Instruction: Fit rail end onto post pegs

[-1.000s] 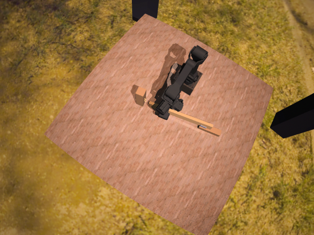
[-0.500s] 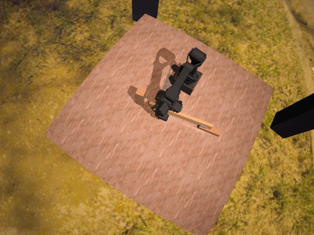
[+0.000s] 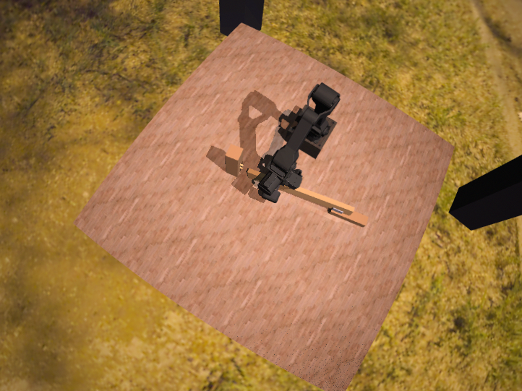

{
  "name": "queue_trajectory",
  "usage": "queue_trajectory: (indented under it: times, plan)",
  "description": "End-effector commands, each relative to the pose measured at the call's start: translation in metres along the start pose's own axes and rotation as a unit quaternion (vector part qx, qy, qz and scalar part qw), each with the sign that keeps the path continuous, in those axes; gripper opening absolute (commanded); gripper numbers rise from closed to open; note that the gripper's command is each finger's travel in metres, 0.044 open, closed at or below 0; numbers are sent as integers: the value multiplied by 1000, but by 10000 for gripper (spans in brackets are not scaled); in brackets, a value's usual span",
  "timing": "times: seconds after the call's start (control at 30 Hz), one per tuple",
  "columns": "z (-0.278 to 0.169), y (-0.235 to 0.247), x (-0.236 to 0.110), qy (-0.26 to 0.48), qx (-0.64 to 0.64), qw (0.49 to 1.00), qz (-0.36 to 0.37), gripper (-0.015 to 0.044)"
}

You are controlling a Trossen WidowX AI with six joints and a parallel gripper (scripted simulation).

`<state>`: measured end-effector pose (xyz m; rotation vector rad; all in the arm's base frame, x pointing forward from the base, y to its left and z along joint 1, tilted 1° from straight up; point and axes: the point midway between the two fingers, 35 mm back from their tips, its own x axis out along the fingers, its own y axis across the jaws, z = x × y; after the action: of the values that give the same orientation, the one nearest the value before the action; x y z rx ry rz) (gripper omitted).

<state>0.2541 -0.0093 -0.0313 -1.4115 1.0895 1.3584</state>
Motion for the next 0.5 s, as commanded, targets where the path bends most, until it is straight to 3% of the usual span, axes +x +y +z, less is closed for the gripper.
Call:
queue_trajectory:
  times: [0.0, 0.07, 0.47]
  plan:
    - [1, 3, 6, -2, -2, 1000, 2, 440]
    - [1, 3, 7, -2, -2, 1000, 2, 440]
    - [1, 3, 7, -2, -2, 1000, 2, 125]
